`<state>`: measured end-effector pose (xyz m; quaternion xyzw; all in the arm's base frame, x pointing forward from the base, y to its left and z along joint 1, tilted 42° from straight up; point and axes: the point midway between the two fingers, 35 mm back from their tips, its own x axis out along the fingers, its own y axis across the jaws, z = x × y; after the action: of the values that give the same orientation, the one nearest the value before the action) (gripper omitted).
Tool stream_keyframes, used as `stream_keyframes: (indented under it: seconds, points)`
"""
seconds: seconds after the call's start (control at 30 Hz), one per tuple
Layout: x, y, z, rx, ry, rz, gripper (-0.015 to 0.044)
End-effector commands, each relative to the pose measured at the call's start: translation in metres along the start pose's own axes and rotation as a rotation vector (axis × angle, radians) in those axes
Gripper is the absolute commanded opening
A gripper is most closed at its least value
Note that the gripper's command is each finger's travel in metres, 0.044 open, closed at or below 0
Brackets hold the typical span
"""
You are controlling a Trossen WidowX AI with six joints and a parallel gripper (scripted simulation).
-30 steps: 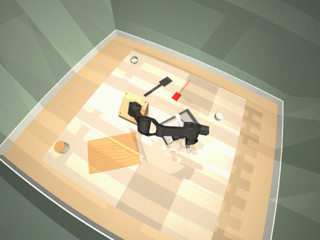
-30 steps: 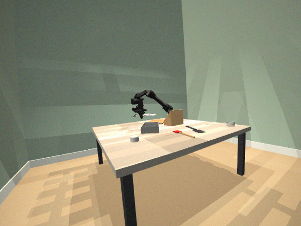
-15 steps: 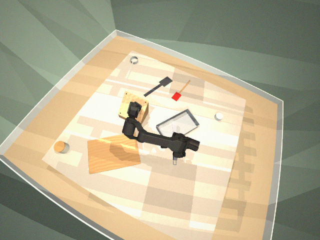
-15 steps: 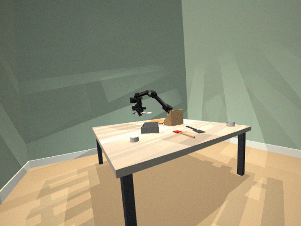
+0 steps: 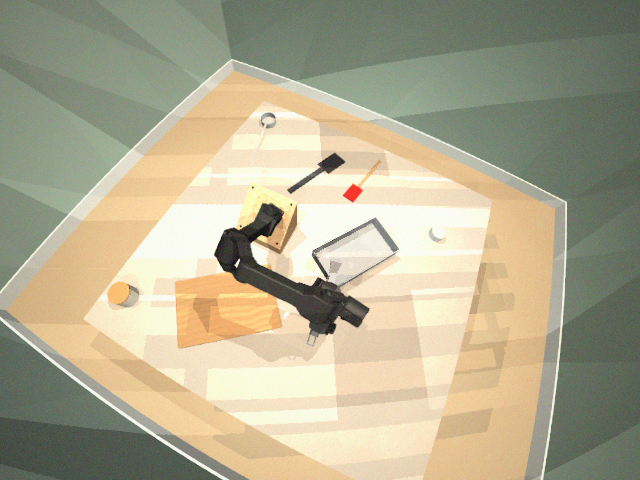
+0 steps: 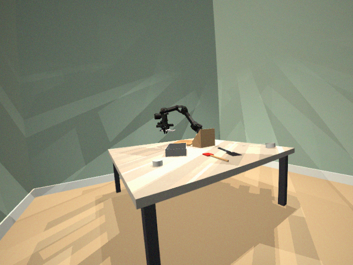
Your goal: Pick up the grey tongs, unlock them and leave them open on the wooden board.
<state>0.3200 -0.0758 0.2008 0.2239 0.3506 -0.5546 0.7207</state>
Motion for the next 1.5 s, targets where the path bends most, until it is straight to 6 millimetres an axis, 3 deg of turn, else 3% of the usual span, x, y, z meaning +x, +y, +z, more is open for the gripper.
stream_keyframes:
  seconds: [0.0,0.37,0.93,1.47]
  points:
    - [-0.006,-0.020,0.015,0.074,-0.012,0.001,-0.0150]
    - [-0.002,-0.040,0.029,0.144,0.010,-0.011,-0.0150]
    - [0.021,-0.104,0.064,0.344,0.109,-0.050,-0.0150]
    - [0.028,-0.165,0.082,0.530,0.152,-0.047,-0.0150]
